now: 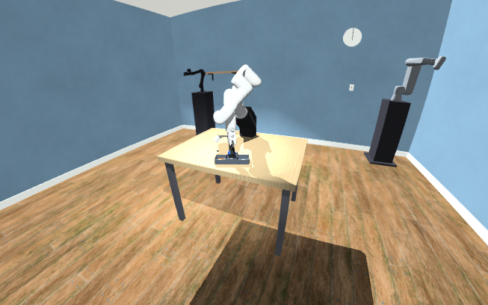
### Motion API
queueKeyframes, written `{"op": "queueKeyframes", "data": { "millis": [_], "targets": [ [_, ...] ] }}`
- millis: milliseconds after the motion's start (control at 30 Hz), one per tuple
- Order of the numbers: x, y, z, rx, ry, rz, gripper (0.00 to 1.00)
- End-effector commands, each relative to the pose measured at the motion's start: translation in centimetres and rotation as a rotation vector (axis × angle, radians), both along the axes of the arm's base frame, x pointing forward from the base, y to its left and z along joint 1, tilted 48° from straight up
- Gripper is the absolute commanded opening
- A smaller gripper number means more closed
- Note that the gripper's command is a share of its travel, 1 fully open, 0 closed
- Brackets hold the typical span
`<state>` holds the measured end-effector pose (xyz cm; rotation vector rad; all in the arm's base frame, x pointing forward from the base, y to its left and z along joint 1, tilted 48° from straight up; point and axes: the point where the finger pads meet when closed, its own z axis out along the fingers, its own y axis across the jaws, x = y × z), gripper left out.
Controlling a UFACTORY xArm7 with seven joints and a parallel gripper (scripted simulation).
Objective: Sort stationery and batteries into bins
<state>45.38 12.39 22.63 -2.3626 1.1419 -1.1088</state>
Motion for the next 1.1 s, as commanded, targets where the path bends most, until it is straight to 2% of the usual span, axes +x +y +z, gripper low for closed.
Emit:
{"op": "queueKeyframes", "data": {
  "millis": [0, 433, 500, 533, 1000, 1067],
  "targets": [
    [0.02, 0.04, 0.1, -0.116, 0.01, 0.105, 0.0],
    [0.03, 0.06, 0.1, -0.353, 0.043, 0.295, 0.0],
    [0.03, 0.06, 0.1, -0.353, 0.043, 0.295, 0.0],
    [0.03, 0.06, 0.1, -0.407, 0.051, 0.339, 0.0],
    [0.04, 0.1, 0.11, -0.649, 0.083, 0.548, 0.0],
    [0.04, 0.1, 0.11, -0.649, 0.083, 0.548, 0.0]
  ]
}}
